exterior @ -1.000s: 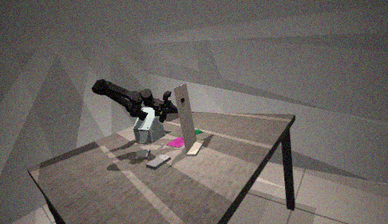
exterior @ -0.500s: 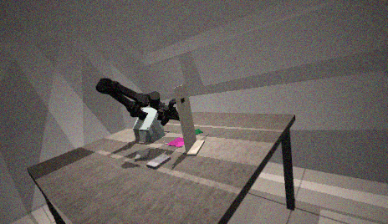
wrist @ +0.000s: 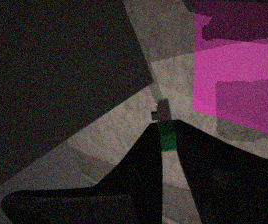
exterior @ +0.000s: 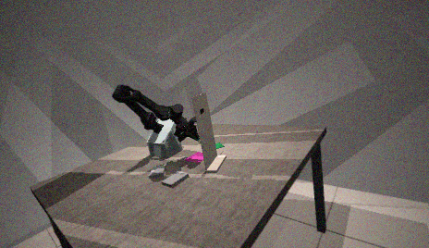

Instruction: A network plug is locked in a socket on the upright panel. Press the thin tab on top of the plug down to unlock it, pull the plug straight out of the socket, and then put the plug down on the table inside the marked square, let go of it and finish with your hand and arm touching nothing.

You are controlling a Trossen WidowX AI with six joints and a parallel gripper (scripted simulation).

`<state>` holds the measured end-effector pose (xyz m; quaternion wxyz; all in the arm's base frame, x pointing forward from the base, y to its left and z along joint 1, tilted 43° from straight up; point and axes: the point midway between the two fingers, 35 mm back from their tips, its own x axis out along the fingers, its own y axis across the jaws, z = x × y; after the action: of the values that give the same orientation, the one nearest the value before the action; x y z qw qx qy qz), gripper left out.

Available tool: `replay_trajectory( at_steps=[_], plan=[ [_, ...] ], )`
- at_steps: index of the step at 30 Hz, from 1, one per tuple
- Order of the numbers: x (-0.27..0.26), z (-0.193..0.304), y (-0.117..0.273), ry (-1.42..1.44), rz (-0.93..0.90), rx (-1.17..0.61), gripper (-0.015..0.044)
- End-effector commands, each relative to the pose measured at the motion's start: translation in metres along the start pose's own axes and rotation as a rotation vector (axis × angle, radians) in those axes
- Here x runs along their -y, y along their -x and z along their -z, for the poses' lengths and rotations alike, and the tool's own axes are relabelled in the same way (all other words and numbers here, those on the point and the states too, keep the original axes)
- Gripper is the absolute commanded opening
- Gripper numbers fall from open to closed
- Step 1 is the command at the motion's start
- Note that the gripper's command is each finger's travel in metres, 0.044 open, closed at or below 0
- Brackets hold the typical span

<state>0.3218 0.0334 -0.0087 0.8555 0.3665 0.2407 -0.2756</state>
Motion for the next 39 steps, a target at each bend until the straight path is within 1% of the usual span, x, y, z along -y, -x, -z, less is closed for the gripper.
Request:
replay_trajectory(
  at_steps=[1,9,39],
  plan=[
    [0.015,0.002,-0.002,-0.011,0.042,0.053,0.0],
    [0.035,0.004,-0.003,-0.022,0.093,0.137,0.0],
    [0.05,0.002,-0.024,-0.024,0.098,0.132,0.0]
  ],
)
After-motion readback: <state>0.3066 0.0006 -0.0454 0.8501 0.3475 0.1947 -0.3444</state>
